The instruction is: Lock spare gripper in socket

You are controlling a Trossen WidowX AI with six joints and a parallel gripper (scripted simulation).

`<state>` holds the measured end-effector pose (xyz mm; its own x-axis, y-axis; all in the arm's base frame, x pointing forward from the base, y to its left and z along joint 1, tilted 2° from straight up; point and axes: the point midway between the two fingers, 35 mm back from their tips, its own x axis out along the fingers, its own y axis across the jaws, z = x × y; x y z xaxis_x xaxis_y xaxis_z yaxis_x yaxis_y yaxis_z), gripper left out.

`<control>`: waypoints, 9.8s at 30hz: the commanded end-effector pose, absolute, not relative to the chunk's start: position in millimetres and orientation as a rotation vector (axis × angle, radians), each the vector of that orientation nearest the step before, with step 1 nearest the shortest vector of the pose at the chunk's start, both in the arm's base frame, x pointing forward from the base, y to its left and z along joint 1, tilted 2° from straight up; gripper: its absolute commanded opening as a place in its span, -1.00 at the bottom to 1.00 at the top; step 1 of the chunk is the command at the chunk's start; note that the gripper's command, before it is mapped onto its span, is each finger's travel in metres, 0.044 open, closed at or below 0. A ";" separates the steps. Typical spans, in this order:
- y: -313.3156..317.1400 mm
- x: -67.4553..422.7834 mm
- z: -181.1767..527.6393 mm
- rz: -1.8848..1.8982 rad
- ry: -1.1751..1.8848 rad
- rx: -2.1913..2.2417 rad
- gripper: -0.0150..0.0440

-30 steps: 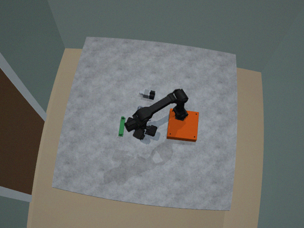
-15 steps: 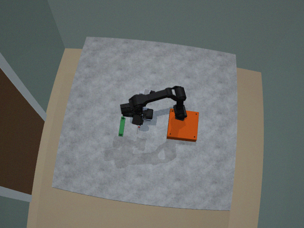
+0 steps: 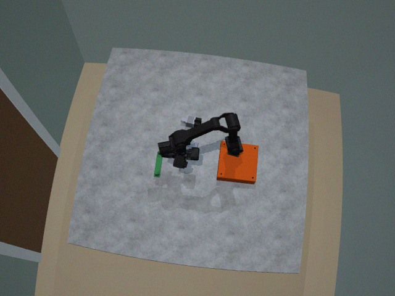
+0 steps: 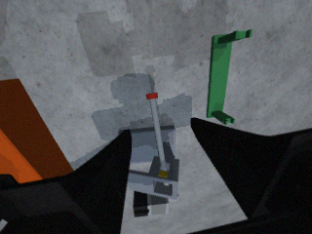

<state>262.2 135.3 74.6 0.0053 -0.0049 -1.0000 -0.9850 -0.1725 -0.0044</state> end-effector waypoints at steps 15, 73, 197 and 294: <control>135.9 262.2 43.8 1.326 1.130 -1.341 0.53; 142.7 264.3 25.0 1.352 1.045 -1.147 -0.49; 259.9 343.2 73.1 1.392 0.987 -1.161 -0.49; 268.7 363.7 13.6 1.390 0.965 -1.173 0.19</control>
